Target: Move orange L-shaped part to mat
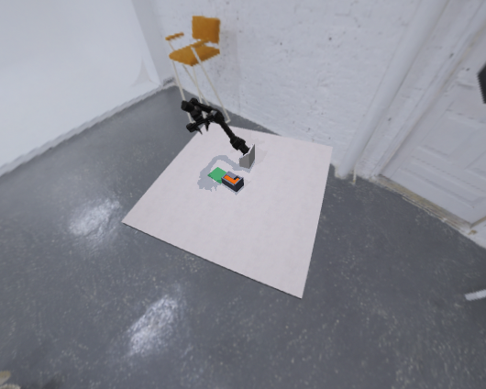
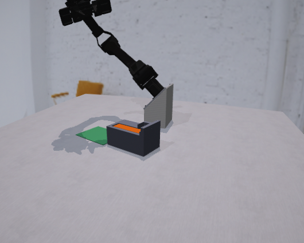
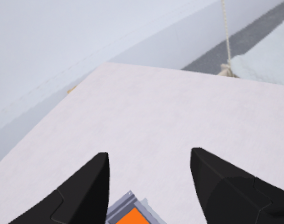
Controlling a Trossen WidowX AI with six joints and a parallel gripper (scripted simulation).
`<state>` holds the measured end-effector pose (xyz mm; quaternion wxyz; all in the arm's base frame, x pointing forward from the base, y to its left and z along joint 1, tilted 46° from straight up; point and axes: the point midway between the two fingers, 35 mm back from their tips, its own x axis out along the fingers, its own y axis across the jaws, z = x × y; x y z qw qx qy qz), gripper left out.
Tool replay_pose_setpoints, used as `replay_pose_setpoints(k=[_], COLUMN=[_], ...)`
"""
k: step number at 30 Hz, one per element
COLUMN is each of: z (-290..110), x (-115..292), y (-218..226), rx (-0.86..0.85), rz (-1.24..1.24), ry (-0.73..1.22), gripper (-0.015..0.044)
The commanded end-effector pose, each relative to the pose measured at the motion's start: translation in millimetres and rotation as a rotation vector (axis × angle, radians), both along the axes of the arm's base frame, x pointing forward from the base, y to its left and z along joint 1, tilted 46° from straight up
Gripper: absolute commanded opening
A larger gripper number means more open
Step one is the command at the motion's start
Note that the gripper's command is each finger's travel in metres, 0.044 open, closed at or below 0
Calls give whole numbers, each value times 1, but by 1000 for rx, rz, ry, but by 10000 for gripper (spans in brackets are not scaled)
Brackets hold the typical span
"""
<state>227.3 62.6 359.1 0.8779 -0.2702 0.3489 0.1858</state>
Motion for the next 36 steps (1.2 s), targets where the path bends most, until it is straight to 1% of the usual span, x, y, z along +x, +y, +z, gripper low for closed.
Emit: replay_pose_setpoints(k=[1, 5, 10, 14, 19, 21, 29, 31, 36], z=[-58, -129, -213, -275, -341, -349, -351, -361, -399], x=[40, 71, 85, 81, 61, 58, 58, 58, 53], y=[5, 6, 1, -8, -25, -28, -30, -39, -79], rx=[1, -41, -135, -245, -403, -423, -423, -422, -425], rz=[-209, -471, -786, -1033, -1280, -1309, -1308, -1308, -1309], ry=[191, 351, 462, 465, 375, 355, 355, 355, 352], gripper=[180, 180, 180, 180, 180, 180, 180, 180, 180])
